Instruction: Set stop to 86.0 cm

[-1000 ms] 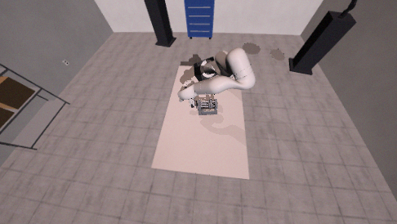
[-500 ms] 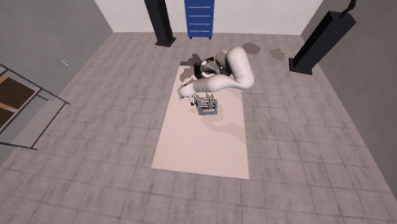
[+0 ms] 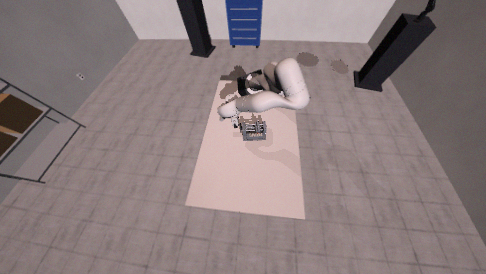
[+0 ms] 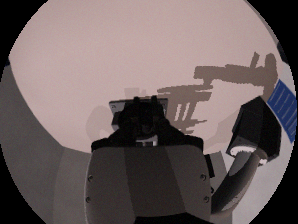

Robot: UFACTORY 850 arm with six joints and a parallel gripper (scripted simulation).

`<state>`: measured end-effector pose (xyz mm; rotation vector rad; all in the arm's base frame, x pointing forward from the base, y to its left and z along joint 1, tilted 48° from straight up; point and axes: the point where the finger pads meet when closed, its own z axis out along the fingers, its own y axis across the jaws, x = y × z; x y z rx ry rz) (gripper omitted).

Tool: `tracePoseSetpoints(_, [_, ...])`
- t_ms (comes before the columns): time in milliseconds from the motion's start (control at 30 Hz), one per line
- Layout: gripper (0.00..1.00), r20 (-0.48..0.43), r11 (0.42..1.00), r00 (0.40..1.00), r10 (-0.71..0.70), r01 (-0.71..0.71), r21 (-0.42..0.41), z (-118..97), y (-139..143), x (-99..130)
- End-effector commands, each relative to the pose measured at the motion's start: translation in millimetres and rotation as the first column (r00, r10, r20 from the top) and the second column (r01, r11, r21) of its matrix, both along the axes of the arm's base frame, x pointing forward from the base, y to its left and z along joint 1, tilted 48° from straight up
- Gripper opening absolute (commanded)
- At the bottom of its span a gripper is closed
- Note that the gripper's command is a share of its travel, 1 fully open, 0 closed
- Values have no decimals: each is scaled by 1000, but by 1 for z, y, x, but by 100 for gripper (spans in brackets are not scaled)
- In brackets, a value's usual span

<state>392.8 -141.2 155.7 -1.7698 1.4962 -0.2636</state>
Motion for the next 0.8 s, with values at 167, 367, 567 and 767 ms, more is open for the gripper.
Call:
tracePoseSetpoints(167, [6,0,1000,1000,-1,1,-1,-6,1,-2])
tracePoseSetpoints(367, [6,0,1000,1000,-1,1,-1,-10,2,-3])
tracePoseSetpoints(567, [6,0,1000,1000,-1,1,-1,-15,4,-3])
tracePoseSetpoints(767, [6,0,1000,1000,-1,1,-1,-18,5,-2])
